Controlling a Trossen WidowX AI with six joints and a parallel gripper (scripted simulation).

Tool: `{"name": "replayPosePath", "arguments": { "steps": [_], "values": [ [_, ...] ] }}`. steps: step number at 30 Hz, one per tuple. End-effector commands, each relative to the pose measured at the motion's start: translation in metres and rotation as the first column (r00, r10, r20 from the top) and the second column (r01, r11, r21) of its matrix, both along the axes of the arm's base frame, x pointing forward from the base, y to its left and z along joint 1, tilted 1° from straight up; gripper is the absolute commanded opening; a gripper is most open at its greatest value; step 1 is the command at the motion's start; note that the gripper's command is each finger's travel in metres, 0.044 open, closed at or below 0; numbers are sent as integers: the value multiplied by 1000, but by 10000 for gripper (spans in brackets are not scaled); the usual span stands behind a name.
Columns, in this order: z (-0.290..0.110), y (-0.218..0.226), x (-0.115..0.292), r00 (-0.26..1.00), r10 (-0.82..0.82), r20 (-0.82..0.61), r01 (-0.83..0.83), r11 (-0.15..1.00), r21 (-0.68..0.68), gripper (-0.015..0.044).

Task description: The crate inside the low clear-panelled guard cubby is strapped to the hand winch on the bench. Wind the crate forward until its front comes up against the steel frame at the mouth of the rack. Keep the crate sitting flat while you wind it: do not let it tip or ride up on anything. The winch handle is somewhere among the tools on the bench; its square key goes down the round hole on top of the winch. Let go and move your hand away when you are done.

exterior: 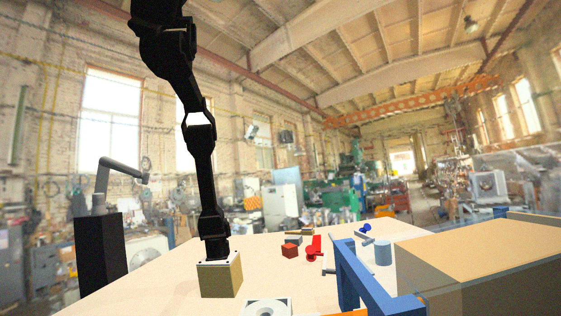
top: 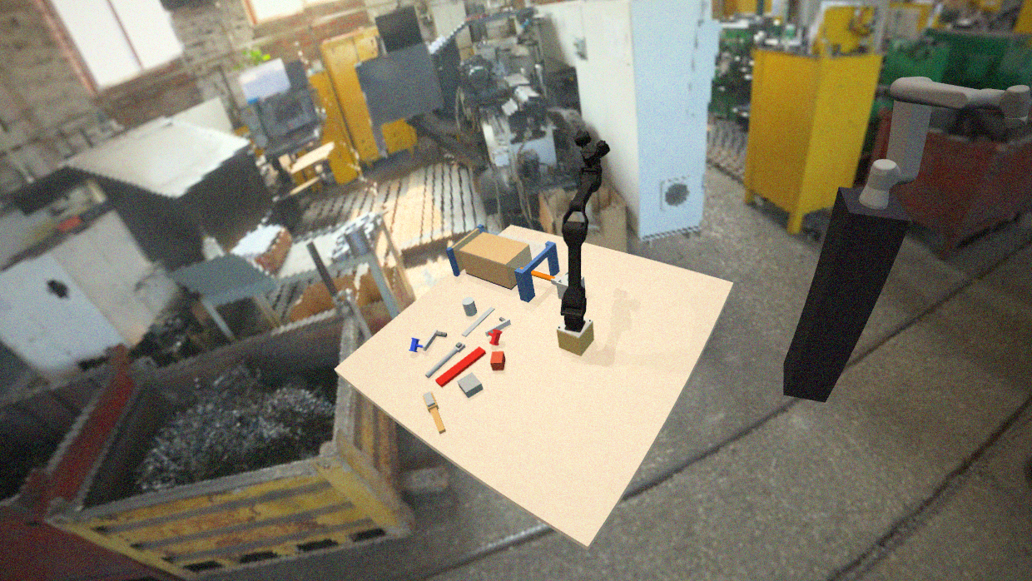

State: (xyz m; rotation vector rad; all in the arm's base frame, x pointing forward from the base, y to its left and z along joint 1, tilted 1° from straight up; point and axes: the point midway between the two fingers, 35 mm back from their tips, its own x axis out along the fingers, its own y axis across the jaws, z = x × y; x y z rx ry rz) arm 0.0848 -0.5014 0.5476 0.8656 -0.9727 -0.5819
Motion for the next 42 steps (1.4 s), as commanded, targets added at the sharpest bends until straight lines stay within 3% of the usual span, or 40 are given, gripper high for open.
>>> {"name": "replayPosePath", "arguments": {
  "steps": [1,7,14,21,32,42],
  "values": [
    [-33,-6,47,996,81,28,-84,988,131,440],
    [-92,0,129,977,203,67,-213,914,346,440],
    [-170,34,222,943,318,101,-314,743,591,440],
    [-235,79,273,933,346,93,-294,590,752,440],
    [-351,208,350,874,487,12,-162,266,950,440],
    [-444,356,358,759,635,-141,121,75,990,440]
  ]
}}
